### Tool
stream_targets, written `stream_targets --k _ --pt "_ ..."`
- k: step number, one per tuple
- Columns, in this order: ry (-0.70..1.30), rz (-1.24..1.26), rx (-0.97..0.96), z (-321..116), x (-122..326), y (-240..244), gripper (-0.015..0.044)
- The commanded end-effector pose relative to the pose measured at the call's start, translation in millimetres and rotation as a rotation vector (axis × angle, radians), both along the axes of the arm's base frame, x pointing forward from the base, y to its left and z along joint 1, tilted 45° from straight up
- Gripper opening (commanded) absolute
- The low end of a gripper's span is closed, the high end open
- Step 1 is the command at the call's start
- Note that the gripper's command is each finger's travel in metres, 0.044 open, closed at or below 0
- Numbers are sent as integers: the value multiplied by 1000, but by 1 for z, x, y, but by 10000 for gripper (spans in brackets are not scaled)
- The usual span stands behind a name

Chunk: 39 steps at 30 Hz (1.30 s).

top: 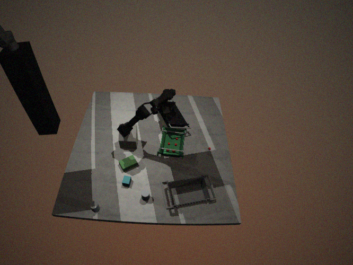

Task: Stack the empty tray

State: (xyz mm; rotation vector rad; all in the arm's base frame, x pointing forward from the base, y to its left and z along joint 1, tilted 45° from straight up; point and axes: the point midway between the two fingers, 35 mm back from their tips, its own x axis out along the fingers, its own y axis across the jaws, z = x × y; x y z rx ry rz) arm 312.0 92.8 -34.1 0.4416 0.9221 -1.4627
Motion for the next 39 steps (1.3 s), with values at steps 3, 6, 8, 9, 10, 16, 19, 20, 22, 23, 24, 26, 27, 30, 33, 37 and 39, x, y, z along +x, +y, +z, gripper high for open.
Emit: stream_targets --k 3,6,8,9,10,16,19,20,22,23,24,26,27,30,33,37,39 --pt "-88 -56 -11 20 10 -14 0" --pt "-121 -95 -23 27 13 -26 0" --pt "-142 -120 -31 32 15 -33 0" --pt "-153 -133 -35 34 15 -37 0" --pt "-164 -146 -39 36 16 -41 0" --pt "-229 -223 -66 50 19 -64 0" --pt "-261 -262 -80 58 19 -75 0" --pt "-271 -274 -85 60 20 -79 0" --pt "-293 -300 -95 65 20 -87 0" --pt "-304 -313 -100 67 19 -91 0" --pt "-313 -324 -105 69 19 -94 0" --pt "-332 -347 -114 73 19 -101 0" --pt "-341 -358 -119 75 19 -104 0" --pt "-361 -382 -129 79 18 -112 0" --pt "-362 -383 -130 80 18 -112 0" --pt "-362 -383 -130 80 18 -112 0" --pt "-362 -383 -130 80 18 -112 0"
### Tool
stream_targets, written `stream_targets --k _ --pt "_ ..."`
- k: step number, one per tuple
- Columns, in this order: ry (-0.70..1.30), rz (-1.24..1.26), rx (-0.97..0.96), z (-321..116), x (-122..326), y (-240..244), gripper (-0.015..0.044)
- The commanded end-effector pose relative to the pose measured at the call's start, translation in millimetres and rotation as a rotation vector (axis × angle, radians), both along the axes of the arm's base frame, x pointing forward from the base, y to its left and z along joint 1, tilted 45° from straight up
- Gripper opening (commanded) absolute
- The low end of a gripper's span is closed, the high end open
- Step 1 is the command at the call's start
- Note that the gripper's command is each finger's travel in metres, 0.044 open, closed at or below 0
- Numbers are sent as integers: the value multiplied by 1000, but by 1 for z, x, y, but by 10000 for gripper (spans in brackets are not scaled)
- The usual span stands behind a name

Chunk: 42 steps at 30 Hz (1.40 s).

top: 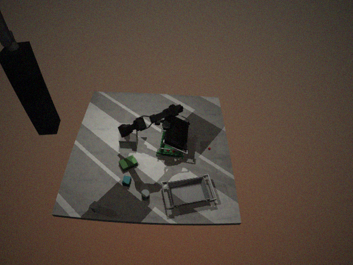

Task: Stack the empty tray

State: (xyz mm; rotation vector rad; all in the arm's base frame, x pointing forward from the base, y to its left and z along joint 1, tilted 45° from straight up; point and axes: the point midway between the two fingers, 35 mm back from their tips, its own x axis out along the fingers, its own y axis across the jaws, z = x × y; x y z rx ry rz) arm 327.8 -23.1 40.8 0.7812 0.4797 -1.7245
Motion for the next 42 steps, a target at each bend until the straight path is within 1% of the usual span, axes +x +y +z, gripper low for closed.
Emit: stream_targets --k 1,42 --pt "-20 14 -6 5 2 4 0" --pt "-20 14 -6 1 1 1 0"
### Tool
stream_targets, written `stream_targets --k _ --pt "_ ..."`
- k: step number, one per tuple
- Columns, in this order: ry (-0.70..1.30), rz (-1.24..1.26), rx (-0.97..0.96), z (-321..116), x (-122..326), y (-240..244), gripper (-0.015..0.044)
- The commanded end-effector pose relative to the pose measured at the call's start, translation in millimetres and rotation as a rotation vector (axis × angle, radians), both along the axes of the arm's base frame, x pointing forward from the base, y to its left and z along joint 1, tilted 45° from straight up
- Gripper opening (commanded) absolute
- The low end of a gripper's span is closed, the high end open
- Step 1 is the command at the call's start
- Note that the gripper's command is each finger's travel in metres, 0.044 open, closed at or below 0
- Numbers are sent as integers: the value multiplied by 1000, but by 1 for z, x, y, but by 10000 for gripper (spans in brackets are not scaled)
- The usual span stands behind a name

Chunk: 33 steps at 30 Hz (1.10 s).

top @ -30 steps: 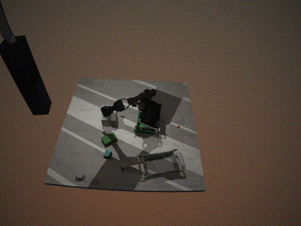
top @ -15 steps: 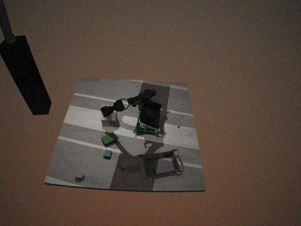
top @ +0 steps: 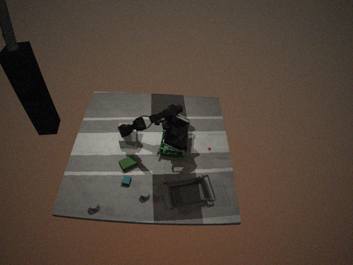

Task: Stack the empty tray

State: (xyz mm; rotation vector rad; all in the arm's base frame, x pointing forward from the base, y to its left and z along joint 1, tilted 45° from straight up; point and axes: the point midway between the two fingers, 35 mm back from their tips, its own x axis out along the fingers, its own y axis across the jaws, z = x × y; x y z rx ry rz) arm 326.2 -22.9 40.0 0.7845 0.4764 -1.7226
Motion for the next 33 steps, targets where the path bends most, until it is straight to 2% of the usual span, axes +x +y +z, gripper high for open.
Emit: stream_targets --k 1,33 --pt "-16 14 -5 0 2 0 0" --pt "-16 14 -7 -33 -12 -30 0"
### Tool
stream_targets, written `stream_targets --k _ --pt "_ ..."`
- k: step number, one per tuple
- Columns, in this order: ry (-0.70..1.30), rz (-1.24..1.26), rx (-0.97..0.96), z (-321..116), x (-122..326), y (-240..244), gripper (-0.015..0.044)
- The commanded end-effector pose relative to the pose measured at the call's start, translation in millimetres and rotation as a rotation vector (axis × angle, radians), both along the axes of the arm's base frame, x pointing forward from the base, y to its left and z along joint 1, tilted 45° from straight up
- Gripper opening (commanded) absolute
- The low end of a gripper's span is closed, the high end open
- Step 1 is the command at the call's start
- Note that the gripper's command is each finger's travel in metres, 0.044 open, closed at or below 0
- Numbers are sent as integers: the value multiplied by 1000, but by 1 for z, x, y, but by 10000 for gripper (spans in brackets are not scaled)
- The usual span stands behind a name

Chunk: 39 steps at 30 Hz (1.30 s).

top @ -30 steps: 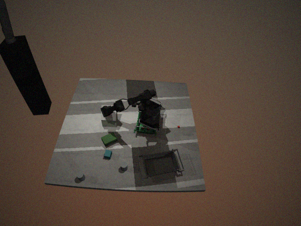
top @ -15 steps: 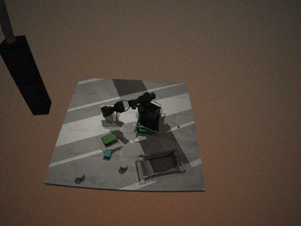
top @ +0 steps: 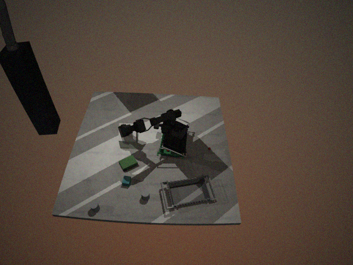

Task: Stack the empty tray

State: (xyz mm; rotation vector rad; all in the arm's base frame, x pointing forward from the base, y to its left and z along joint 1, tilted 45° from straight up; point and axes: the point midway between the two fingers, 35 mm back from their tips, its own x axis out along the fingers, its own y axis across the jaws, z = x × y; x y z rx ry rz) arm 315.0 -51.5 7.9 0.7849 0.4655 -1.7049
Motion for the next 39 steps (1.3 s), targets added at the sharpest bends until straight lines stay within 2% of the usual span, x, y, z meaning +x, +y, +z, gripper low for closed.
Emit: stream_targets --k 1,39 --pt "-3 1 0 -1 -1 -2 0" --pt "-2 0 -1 -23 -22 -16 0"
